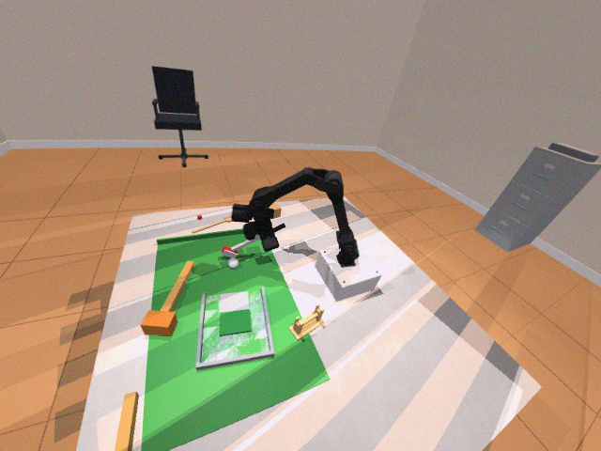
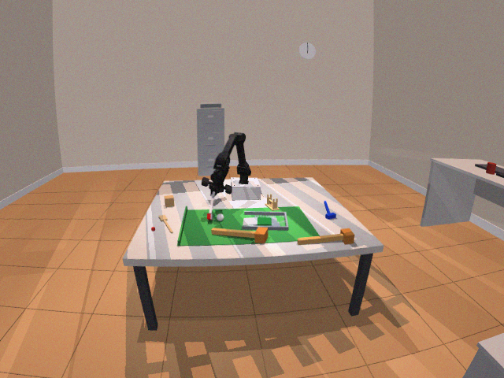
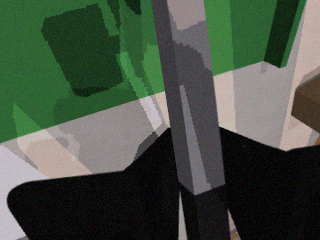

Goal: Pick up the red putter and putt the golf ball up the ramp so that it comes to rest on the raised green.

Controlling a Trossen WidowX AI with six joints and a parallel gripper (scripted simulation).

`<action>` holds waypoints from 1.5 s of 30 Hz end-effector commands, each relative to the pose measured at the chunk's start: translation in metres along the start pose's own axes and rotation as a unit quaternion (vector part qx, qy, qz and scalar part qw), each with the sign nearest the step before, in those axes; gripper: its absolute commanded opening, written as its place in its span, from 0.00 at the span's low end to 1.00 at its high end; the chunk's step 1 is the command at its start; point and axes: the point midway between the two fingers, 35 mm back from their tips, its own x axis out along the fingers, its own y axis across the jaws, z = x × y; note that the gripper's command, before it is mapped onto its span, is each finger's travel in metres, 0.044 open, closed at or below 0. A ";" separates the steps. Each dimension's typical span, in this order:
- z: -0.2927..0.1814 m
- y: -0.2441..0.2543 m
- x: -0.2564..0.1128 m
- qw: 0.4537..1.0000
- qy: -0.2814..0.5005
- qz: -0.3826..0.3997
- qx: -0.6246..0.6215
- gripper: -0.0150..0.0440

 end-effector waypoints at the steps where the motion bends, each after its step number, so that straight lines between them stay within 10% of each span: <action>1: 0.011 0.052 -0.024 1.000 -0.006 0.004 -0.009 0.25; 22: -0.006 0.084 -0.100 1.000 -0.005 0.002 -0.009 0.25; 45: -0.005 0.087 -0.093 1.000 -0.003 0.001 -0.012 0.25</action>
